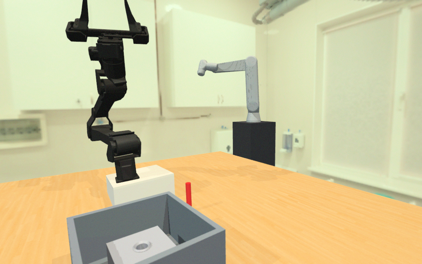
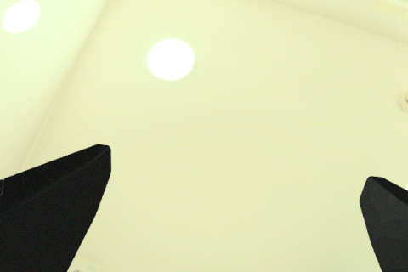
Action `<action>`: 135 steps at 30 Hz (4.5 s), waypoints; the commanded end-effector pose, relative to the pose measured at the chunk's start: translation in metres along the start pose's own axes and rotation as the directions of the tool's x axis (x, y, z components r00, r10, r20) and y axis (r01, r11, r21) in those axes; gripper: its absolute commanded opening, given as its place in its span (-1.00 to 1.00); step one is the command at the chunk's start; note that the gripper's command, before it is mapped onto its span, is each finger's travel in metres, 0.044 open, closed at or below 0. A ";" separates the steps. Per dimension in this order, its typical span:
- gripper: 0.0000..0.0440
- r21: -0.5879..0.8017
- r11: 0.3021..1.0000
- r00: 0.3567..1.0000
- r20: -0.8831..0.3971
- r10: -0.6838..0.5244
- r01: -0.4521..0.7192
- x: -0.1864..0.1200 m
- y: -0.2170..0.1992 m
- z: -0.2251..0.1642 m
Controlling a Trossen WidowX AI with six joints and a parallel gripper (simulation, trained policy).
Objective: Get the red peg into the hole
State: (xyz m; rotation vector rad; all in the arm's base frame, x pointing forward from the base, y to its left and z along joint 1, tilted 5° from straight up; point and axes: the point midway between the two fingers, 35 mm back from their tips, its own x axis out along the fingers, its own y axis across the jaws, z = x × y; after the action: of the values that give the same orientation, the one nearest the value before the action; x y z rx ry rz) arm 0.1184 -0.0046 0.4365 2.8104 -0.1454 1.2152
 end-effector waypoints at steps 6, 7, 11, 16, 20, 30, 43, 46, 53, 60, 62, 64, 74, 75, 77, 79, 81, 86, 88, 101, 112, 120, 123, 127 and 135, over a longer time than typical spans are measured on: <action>1.00 -0.110 0.989 0.985 0.153 -0.081 0.098 0.009 -0.018 0.030; 1.00 -0.127 0.985 0.980 0.178 -0.094 0.118 0.011 -0.021 0.035; 1.00 -0.187 0.961 0.950 0.275 -0.148 0.203 0.014 -0.034 0.053; 1.00 -0.254 0.912 0.898 0.386 -0.210 0.323 0.014 -0.048 0.073; 1.00 -0.299 0.856 0.847 0.466 -0.255 0.422 0.013 -0.059 0.086; 1.00 -0.371 0.652 0.693 0.635 -0.342 0.662 0.004 -0.081 0.114; 1.00 -0.350 0.281 0.441 0.800 -0.407 0.894 -0.020 -0.102 0.143; 1.00 -0.325 0.185 0.374 0.831 -0.413 0.927 -0.028 -0.106 0.150; 1.00 -0.241 -0.039 0.204 0.887 -0.413 0.970 -0.050 -0.114 0.166; 1.00 -0.125 -0.252 0.017 0.920 -0.391 0.959 -0.078 -0.122 0.182; 1.00 -0.088 -0.310 -0.039 0.924 -0.380 0.947 -0.086 -0.123 0.186; 1.00 -0.049 -0.365 -0.095 0.925 -0.367 0.930 -0.096 -0.125 0.191; 1.00 0.145 -0.606 -0.372 0.889 -0.267 0.782 -0.144 -0.132 0.209; 1.00 0.164 -0.626 -0.398 0.882 -0.253 0.762 -0.149 -0.132 0.211; 1.00 0.202 -0.664 -0.450 0.864 -0.225 0.720 -0.159 -0.133 0.214; 1.00 0.239 -0.699 -0.500 0.844 -0.194 0.674 -0.169 -0.134 0.217; 1.00 0.275 -0.730 -0.548 0.821 -0.161 0.626 -0.179 -0.135 0.221; 1.00 0.353 -0.784 -0.647 0.758 -0.080 0.510 -0.201 -0.137 0.229; 1.00 0.378 -0.798 -0.677 0.734 -0.051 0.469 -0.209 -0.138 0.233; 1.00 0.456 -0.835 -0.774 0.630 0.060 0.307 -0.248 -0.149 0.261; 1.00 0.462 -0.844 -0.784 0.616 0.083 0.274 -0.275 -0.160 0.290; 1.00 0.453 -0.845 -0.770 0.633 0.082 0.282 -0.297 -0.163 0.316; 0.97 0.450 -0.848 -0.767 0.636 0.083 0.282 -0.304 -0.163 0.324; 0.57 0.456 -0.848 -0.772 0.629 0.092 0.271 -0.315 -0.162 0.332; -0.38 0.492 -0.839 -0.791 0.598 0.131 0.232 -0.329 -0.157 0.339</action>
State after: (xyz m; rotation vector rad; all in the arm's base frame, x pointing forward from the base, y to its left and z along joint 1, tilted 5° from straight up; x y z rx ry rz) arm 0.1574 0.1343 -0.0377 0.3918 1.5667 -0.6702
